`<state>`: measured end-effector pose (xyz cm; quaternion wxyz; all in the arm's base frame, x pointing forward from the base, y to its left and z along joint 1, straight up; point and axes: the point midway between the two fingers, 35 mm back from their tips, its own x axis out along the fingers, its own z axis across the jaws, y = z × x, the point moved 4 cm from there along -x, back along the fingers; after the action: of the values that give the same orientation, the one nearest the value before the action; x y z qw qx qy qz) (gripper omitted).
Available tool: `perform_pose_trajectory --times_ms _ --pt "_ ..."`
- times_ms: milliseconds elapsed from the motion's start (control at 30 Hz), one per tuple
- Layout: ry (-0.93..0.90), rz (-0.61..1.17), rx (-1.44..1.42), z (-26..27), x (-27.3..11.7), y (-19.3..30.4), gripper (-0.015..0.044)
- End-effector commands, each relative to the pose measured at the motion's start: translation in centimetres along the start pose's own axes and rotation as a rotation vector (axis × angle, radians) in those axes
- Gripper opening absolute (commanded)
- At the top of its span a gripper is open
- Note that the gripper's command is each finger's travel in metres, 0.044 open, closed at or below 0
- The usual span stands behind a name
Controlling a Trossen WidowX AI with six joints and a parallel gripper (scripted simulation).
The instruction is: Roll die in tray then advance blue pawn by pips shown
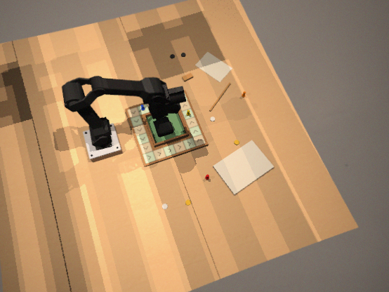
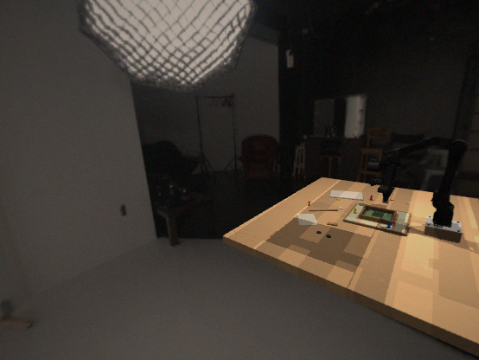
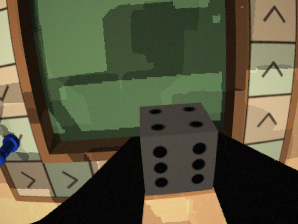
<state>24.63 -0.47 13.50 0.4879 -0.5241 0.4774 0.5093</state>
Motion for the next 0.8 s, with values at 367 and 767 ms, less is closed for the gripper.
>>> perform_pose_trajectory --times_ms 367,767 --pt "-0.005 -0.120 0.012 1.8 1.5 -2.1 0.0000" --pt "-0.003 -0.528 0.013 1.8 2.6 -1.0 0.0000"
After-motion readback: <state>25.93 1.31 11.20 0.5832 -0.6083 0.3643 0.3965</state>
